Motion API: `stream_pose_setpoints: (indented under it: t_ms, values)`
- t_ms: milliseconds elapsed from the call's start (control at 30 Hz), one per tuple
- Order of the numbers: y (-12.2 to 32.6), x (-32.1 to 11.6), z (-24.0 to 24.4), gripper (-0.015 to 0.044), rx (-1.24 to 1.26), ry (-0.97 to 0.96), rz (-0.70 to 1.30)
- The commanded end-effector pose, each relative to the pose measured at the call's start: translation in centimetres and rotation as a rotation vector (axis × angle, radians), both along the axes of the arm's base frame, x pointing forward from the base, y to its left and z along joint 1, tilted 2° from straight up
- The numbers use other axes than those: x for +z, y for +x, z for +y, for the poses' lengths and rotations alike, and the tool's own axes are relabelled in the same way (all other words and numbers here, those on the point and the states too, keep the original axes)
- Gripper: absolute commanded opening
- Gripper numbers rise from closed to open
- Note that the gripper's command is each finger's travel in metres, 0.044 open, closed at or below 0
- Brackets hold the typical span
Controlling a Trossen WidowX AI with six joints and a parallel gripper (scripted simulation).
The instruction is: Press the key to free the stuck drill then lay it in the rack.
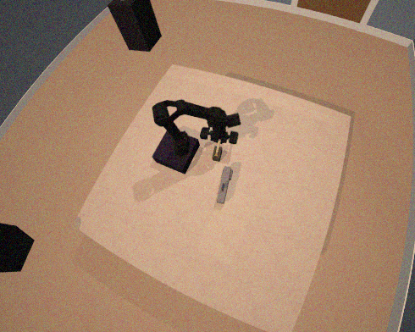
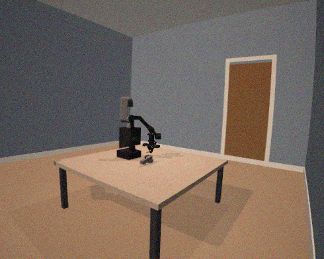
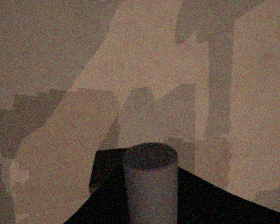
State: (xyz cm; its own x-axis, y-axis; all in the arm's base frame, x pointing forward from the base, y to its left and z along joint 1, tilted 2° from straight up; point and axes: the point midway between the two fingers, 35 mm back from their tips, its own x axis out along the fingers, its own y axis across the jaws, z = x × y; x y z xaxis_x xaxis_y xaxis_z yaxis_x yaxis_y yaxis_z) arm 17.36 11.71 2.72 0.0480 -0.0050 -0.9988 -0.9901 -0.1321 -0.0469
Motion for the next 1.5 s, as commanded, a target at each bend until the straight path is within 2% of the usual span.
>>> stream_pose_setpoints:
  t_ms: [0, 1467]
  values:
    - [-0.7, 0.1, 0.0, 0.0000, -0.003, 0.000, -0.007]
    - [-0.4, -5.3, -0.1, 0.0000, -0.003, 0.000, -0.007]
